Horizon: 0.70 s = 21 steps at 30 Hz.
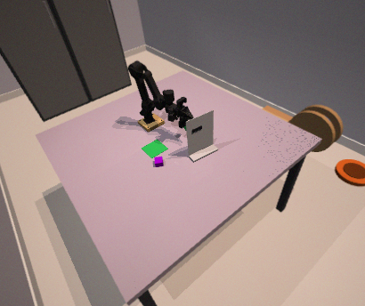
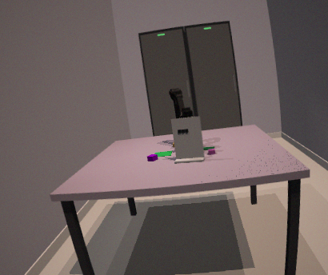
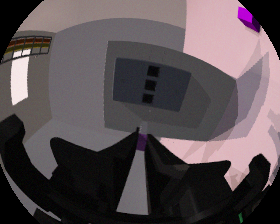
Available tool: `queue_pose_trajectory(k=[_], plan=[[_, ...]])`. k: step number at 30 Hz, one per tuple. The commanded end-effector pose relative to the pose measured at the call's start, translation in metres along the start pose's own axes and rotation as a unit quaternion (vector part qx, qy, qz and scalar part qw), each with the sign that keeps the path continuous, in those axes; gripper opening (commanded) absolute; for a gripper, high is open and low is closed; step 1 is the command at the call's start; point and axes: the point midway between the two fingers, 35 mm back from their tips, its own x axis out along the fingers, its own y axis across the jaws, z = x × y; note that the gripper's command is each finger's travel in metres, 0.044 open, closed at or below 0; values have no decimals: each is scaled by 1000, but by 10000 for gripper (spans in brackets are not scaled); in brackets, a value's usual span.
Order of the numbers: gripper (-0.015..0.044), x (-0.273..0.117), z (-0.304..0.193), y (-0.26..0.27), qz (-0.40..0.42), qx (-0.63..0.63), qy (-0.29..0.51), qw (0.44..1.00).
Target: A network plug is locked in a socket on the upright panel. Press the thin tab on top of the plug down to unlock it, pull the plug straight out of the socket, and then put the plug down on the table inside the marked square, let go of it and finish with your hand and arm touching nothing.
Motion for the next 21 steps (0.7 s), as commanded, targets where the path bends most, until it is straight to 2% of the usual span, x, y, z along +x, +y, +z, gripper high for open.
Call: queue_pose_trajectory(k=[1, 21], plan=[[0, -1, 0, 13, 8, 2, 0, 1000], [0, -16, 3, 45, 8, 3, -1, 1000]])
